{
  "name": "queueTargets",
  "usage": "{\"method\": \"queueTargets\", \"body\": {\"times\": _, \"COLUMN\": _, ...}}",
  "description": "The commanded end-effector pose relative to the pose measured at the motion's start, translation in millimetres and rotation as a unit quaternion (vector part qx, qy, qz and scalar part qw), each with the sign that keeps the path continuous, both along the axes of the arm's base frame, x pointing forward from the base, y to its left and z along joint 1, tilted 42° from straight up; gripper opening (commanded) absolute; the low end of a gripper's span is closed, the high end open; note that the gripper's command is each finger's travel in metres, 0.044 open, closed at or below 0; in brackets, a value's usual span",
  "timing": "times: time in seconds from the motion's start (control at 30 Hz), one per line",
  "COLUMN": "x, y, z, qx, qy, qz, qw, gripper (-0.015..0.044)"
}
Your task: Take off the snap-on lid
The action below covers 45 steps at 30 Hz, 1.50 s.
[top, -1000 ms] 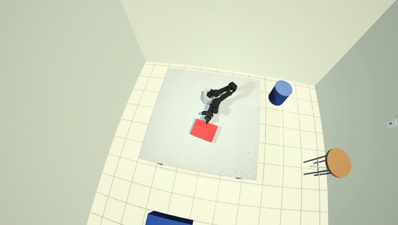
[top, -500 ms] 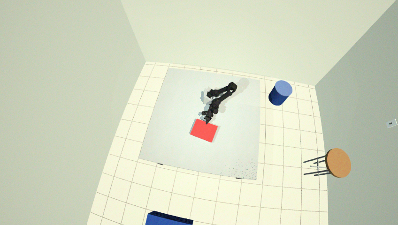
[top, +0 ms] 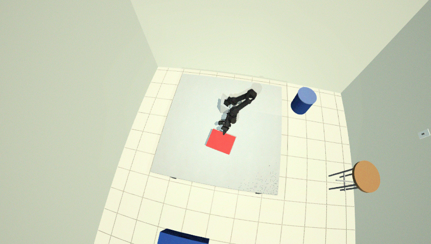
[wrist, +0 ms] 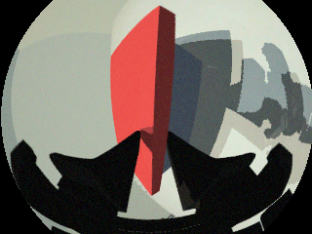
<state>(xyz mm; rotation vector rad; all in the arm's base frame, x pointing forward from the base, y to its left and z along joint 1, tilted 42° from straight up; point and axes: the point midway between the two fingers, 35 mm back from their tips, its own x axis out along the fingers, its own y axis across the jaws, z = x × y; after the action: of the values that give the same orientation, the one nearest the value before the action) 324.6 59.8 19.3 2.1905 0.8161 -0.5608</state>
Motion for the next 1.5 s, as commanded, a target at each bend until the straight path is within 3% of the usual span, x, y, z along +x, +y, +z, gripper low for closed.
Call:
{"method": "queueTargets", "body": {"times": 0.0, "x": 1, "y": 0, "z": 0, "qx": 0.000, "qy": 0.000, "qz": 0.000, "qw": 1.000, "gripper": 0.0000}}
{"method": "queueTargets", "body": {"times": 1.47, "x": 6, "y": -12, "z": 13, "qx": -0.001, "qy": 0.000, "qz": -0.001, "qw": 1.000, "gripper": 0.0000}}
